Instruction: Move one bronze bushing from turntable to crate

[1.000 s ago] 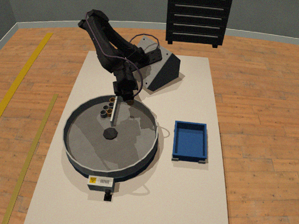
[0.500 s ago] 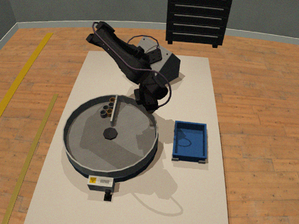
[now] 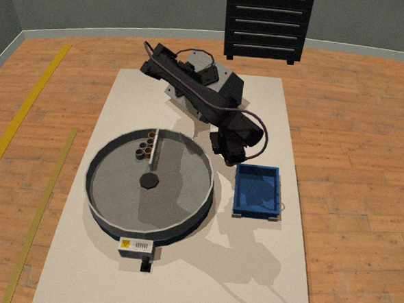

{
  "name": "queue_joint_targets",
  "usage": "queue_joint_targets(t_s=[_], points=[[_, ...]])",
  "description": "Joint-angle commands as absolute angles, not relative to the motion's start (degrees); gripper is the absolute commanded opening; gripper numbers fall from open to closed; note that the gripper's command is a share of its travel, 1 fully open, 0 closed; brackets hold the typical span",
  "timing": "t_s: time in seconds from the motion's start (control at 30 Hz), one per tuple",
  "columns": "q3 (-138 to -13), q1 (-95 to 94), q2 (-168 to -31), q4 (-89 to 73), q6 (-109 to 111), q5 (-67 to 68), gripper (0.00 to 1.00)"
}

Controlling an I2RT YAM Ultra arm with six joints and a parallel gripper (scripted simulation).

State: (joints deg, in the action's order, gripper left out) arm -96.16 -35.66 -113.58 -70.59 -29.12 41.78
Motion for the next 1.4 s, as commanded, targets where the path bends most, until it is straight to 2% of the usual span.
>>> queue_joint_targets(t_s=[0.0,0.6,1.37], points=[[-102.38,-37.79,-117.15,-73.41,-31.86,42.68,0.0],[-123.98,-40.06,-132.85,-81.5,-35.05,42.72,0.0],[-138.34,-40.84,-141.75,-87.97,-36.33,42.68,0.0]])
